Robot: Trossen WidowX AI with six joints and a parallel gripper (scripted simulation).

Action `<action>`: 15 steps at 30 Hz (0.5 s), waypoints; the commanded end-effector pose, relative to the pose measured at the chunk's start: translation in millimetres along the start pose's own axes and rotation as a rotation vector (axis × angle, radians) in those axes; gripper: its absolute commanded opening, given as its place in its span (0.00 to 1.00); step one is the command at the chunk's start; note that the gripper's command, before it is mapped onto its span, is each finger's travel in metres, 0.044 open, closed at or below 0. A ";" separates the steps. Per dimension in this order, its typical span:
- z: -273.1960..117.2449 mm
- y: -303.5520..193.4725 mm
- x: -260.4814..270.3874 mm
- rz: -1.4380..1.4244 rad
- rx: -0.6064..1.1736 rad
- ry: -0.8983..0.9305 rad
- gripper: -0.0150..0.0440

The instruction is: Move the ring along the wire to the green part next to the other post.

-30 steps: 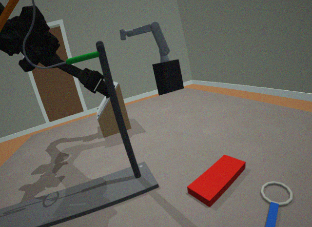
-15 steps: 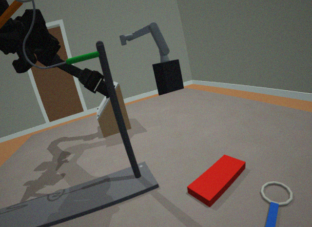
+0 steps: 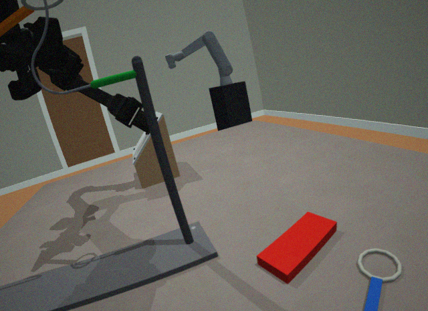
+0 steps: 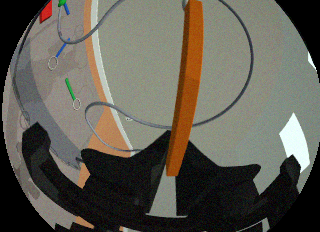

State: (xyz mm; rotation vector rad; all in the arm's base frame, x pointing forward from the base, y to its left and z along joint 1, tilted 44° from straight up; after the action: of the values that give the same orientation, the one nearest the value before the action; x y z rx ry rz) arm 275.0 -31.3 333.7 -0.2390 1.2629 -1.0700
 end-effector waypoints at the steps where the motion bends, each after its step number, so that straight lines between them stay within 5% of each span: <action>1: 0.2 -0.6 -0.5 -0.052 -0.003 -0.026 0.00; 15: 1.2 -2.6 -1.9 -0.212 -0.010 -0.096 0.00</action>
State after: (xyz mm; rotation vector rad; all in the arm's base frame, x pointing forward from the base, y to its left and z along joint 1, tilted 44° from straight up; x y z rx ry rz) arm 274.9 -31.8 336.5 -0.3960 1.1954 -1.1909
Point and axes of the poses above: the point midway between the two fingers, 35 mm back from their tips, its own z axis out along the fingers, its own x axis across the jaws, y = z × x, the point moved 9 cm from there along -z, back along the fingers, and after that the axes turned 10 degrees about -z, right-handed, at the moved point
